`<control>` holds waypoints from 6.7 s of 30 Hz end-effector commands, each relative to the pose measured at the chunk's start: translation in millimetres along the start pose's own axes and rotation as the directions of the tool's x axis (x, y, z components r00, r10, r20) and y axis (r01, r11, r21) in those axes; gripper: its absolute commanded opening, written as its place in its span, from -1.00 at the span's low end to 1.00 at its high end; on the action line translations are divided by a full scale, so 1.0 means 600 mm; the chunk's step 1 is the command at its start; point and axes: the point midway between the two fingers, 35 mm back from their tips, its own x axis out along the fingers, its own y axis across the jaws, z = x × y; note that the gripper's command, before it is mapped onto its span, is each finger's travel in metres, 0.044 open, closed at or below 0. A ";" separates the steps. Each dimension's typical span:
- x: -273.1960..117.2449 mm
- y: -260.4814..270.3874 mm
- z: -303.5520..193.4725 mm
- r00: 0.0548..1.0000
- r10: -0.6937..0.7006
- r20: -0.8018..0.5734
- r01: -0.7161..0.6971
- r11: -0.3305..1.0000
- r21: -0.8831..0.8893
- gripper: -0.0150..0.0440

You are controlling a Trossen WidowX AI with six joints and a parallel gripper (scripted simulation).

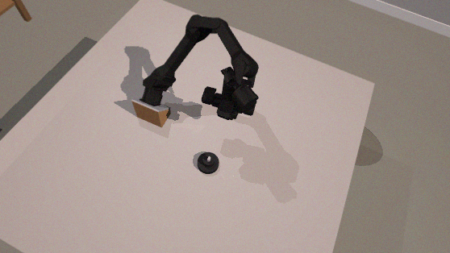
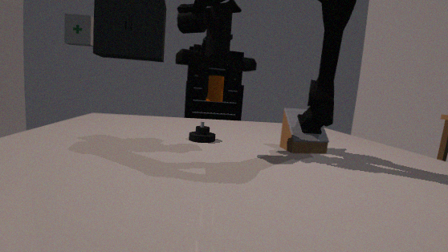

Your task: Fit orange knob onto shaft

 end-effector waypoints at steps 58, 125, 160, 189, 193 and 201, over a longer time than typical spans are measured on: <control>0.094 -0.036 0.267 1.000 0.006 0.012 -0.006 1.000 -0.008 -0.49; 0.123 -0.034 0.268 1.000 0.006 0.011 -0.006 0.997 -0.073 -0.49; 0.145 -0.030 0.266 1.000 0.007 0.010 -0.006 0.995 -0.101 -0.49; 0.145 -0.036 0.268 1.000 -0.005 0.010 0.006 1.000 -0.029 0.31; 0.145 -0.036 0.268 1.000 -0.005 0.010 0.006 1.000 -0.029 0.67; 0.145 -0.036 0.268 1.000 -0.005 0.010 0.006 1.000 -0.029 1.00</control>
